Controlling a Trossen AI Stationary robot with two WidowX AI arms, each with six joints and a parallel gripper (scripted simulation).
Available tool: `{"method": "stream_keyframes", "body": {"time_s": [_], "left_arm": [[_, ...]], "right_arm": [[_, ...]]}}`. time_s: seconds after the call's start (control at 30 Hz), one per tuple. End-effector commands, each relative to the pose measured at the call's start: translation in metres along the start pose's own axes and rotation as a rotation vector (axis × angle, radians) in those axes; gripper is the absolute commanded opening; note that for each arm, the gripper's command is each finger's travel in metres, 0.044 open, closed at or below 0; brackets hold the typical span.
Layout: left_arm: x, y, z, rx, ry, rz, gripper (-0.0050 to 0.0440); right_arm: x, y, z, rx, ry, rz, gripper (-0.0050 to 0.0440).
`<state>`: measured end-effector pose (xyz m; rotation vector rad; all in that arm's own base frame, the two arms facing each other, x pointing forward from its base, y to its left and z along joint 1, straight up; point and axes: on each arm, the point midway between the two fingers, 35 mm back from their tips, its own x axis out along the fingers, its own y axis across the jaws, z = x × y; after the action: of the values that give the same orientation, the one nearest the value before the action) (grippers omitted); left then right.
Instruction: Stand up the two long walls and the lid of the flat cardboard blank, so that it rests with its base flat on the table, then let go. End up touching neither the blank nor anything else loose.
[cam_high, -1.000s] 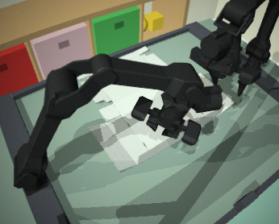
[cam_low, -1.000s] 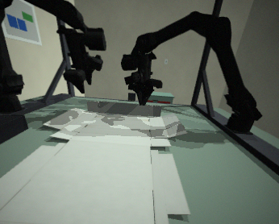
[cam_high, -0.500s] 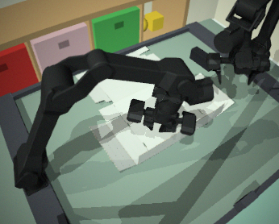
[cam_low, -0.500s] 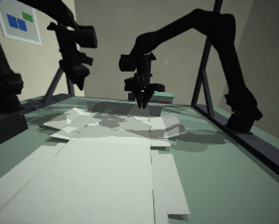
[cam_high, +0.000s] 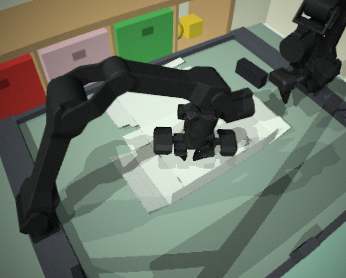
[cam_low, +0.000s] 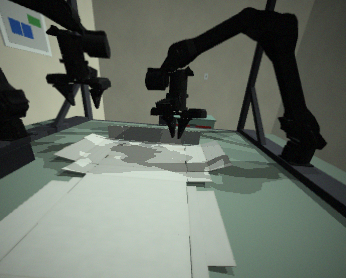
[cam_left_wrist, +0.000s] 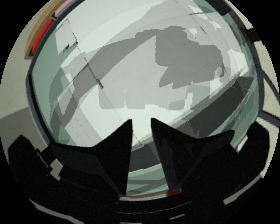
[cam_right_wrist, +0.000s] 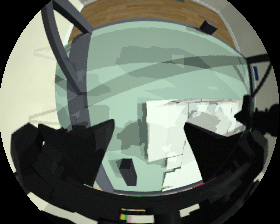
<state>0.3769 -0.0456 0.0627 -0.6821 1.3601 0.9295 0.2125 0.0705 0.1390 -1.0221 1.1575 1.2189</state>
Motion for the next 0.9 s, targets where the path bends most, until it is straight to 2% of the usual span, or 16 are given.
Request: {"method": "stream_keyframes", "body": {"time_s": [0.0,0.1,0.17,0.6,0.67,0.7,0.87], "left_arm": [[-0.008,0.002,0.007,-0.081,0.009,-0.045,0.0103],[-0.007,0.003,0.008,-0.096,0.012,-0.047,0.0103],[-0.005,0.005,0.01,-0.145,0.025,-0.054,0.0103],[0.004,0.013,0.021,-0.338,0.077,-0.076,0.0103],[0.004,0.013,0.021,-0.338,0.077,-0.076,0.0103],[0.005,0.014,0.022,-0.353,0.081,-0.077,0.0103],[0.009,0.018,0.027,-0.44,0.105,-0.086,0.0103]], "right_arm": [[-0.003,0.013,-0.003,-0.238,0.01,-0.015,0.0435],[-0.003,0.015,-0.004,-0.284,0.014,-0.014,0.0435],[-0.003,0.023,-0.007,-0.438,0.029,-0.012,0.0435],[0.001,0.051,-0.019,-1.035,0.083,0.017,0.0435],[0.001,0.051,-0.019,-1.035,0.083,0.017,0.0435],[0.001,0.053,-0.02,-1.138,0.087,0.022,0.0435],[0.003,0.065,-0.026,-1.366,0.109,0.045,0.0435]]}}
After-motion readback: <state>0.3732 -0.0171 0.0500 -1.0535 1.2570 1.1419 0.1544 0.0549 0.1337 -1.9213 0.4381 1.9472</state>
